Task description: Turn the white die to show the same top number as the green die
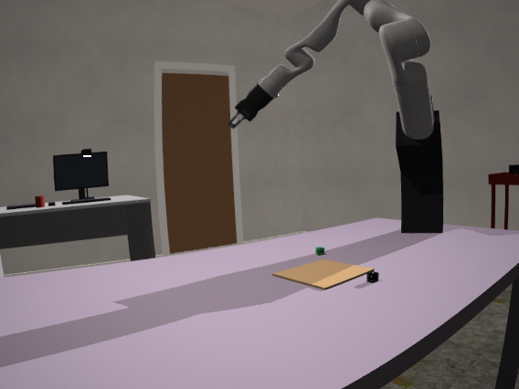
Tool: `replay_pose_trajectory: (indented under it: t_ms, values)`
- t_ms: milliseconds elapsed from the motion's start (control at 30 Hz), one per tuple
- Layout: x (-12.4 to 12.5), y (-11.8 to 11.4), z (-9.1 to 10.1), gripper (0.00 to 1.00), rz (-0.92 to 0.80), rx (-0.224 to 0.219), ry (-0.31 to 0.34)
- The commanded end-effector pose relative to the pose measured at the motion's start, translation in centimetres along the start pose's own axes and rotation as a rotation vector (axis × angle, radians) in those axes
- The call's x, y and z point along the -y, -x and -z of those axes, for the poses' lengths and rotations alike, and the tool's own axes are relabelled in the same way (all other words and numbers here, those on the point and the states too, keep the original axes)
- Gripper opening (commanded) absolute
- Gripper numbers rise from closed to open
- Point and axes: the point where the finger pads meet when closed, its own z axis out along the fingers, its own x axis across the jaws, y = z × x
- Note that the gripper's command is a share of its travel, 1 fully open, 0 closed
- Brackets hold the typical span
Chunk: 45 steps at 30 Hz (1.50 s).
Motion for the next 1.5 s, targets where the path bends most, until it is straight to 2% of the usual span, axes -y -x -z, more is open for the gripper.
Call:
replay_pose_trajectory:
  t_ms: [0,67,100,133,167,200,233,267,300,333,367,400,433,467,500,533,567,633,700,733,767,800,867,900,933,967,1033,1067,1133,1200,1333,1367,1467]
  values:
    - [-5.3,-3.2,-2.9,0.34,-0.066,-0.03,0.091]
    - [-5.3,-3.2,-2.9,0.34,-0.066,-0.03,0.091]
    - [-8.0,-4.6,-3.9,0.34,-0.09,-0.044,0.134]
    - [-8.0,-4.6,-3.9,0.34,-0.09,-0.044,0.134]
    - [-10.6,-5.9,-4.8,0.34,-0.115,-0.058,0.176]
    - [-10.6,-5.9,-4.8,0.34,-0.115,-0.058,0.176]
    - [-13.2,-7.2,-5.5,0.34,-0.139,-0.072,0.216]
    - [-13.2,-7.2,-5.5,0.34,-0.139,-0.072,0.216]
    - [-15.7,-8.4,-6.0,0.34,-0.163,-0.087,0.256]
    - [-15.7,-8.4,-6.0,0.34,-0.163,-0.087,0.256]
    - [-18.2,-9.5,-6.4,0.34,-0.186,-0.102,0.294]
    - [-18.2,-9.5,-6.4,0.34,-0.186,-0.102,0.294]
    - [-20.7,-10.6,-6.7,0.34,-0.209,-0.117,0.332]
    - [-20.7,-10.6,-6.7,0.34,-0.209,-0.117,0.332]
    - [-23.1,-11.6,-6.9,0.34,-0.233,-0.132,0.369]
    - [-23.1,-11.6,-6.9,0.34,-0.233,-0.132,0.369]
    - [-25.5,-12.6,-7.0,0.34,-0.255,-0.146,0.404]
    - [-25.5,-12.6,-7.0,0.34,-0.255,-0.146,0.404]
    - [-30.0,-14.3,-6.8,0.34,-0.3,-0.176,0.472]
    - [-30.0,-14.3,-6.8,0.34,-0.3,-0.176,0.472]
    - [-32.2,-15.1,-6.6,0.34,-0.321,-0.191,0.504]
    - [-32.2,-15.1,-6.6,0.34,-0.321,-0.191,0.504]
    - [-36.3,-16.6,-5.9,0.34,-0.364,-0.221,0.566]
    - [-36.3,-16.6,-5.9,0.34,-0.364,-0.221,0.566]
    - [-38.2,-17.2,-5.5,0.34,-0.384,-0.235,0.596]
    - [-38.2,-17.2,-5.5,0.34,-0.384,-0.235,0.596]
    - [-41.9,-18.4,-4.5,0.34,-0.424,-0.264,0.651]
    - [-41.9,-18.4,-4.5,0.34,-0.424,-0.264,0.651]
    - [-45.3,-19.3,-3.3,0.34,-0.462,-0.292,0.704]
    - [-45.3,-19.3,-3.3,0.34,-0.462,-0.292,0.704]
    - [-51.2,-20.8,-0.6,0.34,-0.533,-0.346,0.797]
    - [-51.2,-20.8,-0.6,0.34,-0.533,-0.346,0.797]
    - [-54.9,-21.5,1.5,0.34,-0.58,-0.383,0.858]
